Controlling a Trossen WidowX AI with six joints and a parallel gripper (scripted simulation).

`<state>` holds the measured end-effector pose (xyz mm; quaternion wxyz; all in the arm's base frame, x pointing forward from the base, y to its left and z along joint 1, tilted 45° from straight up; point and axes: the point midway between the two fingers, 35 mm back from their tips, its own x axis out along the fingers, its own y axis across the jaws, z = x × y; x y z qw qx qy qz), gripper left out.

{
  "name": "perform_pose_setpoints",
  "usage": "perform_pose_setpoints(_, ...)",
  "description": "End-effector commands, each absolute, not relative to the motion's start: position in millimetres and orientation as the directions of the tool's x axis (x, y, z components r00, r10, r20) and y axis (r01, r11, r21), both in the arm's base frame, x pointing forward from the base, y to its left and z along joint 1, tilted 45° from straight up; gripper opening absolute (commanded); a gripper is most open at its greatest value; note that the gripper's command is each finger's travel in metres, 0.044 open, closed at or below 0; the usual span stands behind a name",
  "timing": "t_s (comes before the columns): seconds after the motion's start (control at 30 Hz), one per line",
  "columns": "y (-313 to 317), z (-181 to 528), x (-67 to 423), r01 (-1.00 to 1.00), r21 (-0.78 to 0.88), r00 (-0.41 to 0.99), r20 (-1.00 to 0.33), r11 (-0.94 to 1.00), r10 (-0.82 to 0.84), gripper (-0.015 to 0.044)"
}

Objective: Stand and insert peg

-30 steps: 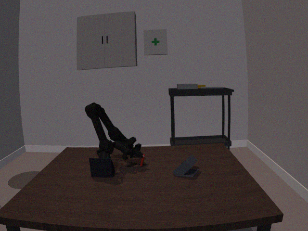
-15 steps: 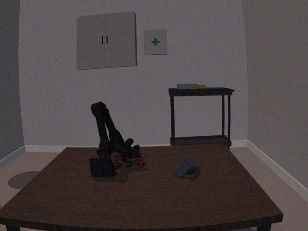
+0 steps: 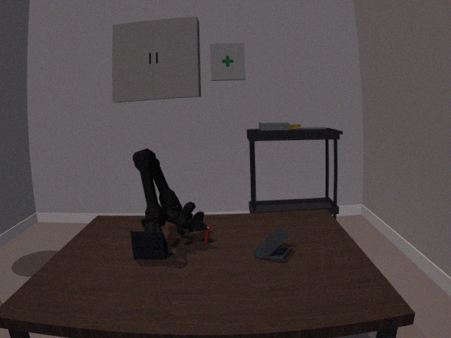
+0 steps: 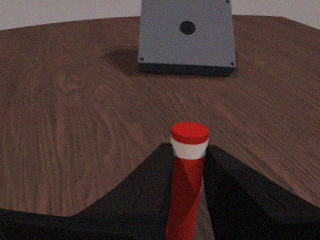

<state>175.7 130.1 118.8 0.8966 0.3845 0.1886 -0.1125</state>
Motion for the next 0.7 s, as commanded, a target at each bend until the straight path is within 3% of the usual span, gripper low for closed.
perform_pose_setpoints(0.0,131.3,117.5,175.6,0.347,0.647,0.904,-0.425,0.679,-0.057,0.0049)
perform_pose_setpoints(0.67,133.1,115.9,172.9,0.346,0.644,0.904,-0.423,0.682,-0.06,0.0049)
